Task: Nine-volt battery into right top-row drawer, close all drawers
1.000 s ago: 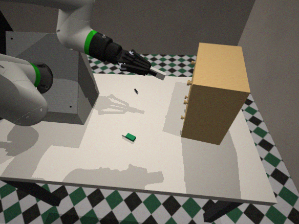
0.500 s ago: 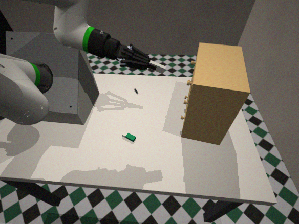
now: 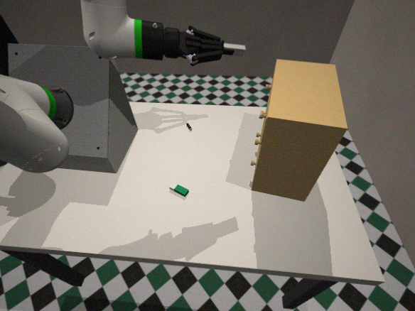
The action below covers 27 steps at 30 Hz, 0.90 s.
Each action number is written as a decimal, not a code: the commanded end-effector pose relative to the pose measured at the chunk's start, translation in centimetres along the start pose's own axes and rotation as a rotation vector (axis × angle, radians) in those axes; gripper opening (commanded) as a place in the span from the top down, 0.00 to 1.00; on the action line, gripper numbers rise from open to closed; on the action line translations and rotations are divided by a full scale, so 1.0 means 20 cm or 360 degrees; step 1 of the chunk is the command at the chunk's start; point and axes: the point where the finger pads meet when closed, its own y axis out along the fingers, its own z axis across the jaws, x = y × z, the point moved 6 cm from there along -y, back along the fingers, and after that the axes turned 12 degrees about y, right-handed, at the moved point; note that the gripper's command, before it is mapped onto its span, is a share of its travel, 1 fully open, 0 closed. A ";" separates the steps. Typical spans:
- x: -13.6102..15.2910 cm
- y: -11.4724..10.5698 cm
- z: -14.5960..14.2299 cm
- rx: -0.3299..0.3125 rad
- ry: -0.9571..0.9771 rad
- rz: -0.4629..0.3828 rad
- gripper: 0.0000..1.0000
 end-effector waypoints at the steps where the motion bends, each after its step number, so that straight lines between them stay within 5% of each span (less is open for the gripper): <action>1: 0.00 0.08 -0.26 -0.0286 0.0136 -0.0089 1.00; 2: 0.00 0.08 -0.26 -0.0286 0.0136 -0.0089 1.00; 3: 0.01 0.09 -0.38 -0.0407 0.0188 -0.0157 1.00; 5: 0.01 0.09 -0.38 -0.0407 0.0188 -0.0157 1.00; 8: 0.04 0.07 -0.61 -0.0634 0.0277 -0.0338 1.00; 11: 0.04 0.07 -0.61 -0.0634 0.0277 -0.0338 1.00; 13: 0.09 0.02 -0.80 -0.0816 0.0335 -0.0575 1.00; 15: 0.09 0.02 -0.80 -0.0816 0.0335 -0.0575 1.00; 20: 0.20 -0.11 -0.96 -0.0944 0.0353 -0.1005 1.00; 27: 0.30 -0.26 -0.93 -0.0875 0.0316 -0.1348 1.00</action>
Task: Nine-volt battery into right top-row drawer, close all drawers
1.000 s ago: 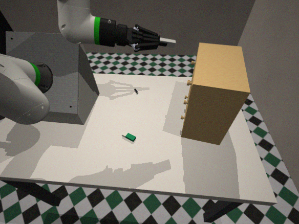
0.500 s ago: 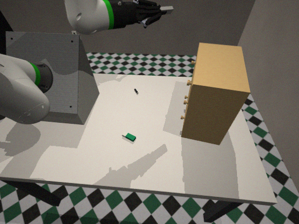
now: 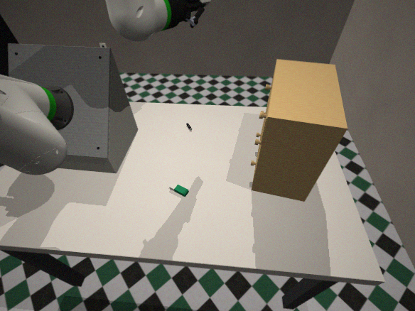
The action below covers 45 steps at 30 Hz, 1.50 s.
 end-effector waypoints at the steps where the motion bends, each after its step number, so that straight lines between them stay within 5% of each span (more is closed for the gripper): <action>1: 0.06 -0.01 -0.02 0.0175 0.0054 -0.0297 1.00; 2: 0.10 -0.06 0.01 0.0235 0.0099 -0.0415 1.00; 9: 0.17 -0.38 0.21 0.0444 0.0191 -0.0576 1.00; 11: 0.16 -0.37 0.20 0.0508 0.0215 -0.0633 1.00; 14: 0.12 -0.58 0.30 0.0643 0.0264 -0.0668 1.00; 18: 0.11 -0.57 0.29 0.0733 0.0290 -0.0715 1.00; 19: 0.07 -0.66 0.32 0.0898 0.0340 -0.0755 1.00; 22: -0.01 -0.85 0.38 0.1065 0.0389 -0.0752 1.00; 24: -0.01 -0.83 0.37 0.1195 0.0418 -0.0779 1.00; 27: -0.09 -1.00 0.39 0.1404 0.0475 -0.0748 1.00; 33: -0.20 -1.17 0.39 0.1840 0.0587 -0.0677 1.00; 35: -0.20 -1.17 0.39 0.1840 0.0587 -0.0677 1.00; 36: -0.22 -1.19 0.38 0.2034 0.0637 -0.0643 1.00; 40: -0.28 -1.30 0.38 0.2172 0.0679 -0.0564 1.00; 45: -0.29 -1.32 0.37 0.2195 0.0687 -0.0550 1.00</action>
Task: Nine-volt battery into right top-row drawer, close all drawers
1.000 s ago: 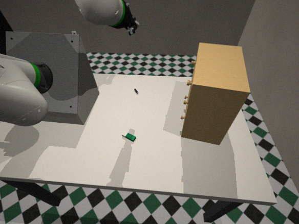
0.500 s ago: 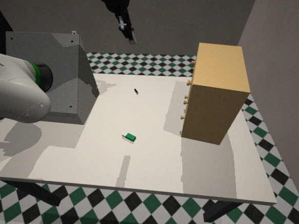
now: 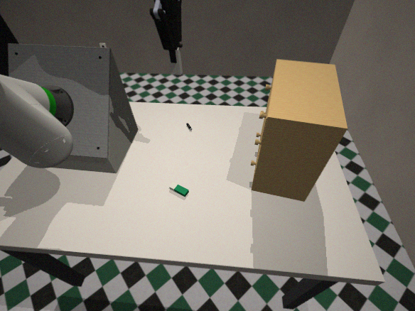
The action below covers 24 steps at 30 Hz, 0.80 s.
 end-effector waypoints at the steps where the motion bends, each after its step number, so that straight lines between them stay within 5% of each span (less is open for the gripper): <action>1: 0.00 0.00 0.00 0.0012 0.0006 -0.0003 1.00; 10: 0.00 0.00 0.00 0.0012 0.0006 -0.0003 1.00; 11: 0.00 0.00 0.00 0.0012 0.0006 -0.0003 0.00; 24: 0.00 0.00 0.00 0.0012 0.0006 -0.0003 0.00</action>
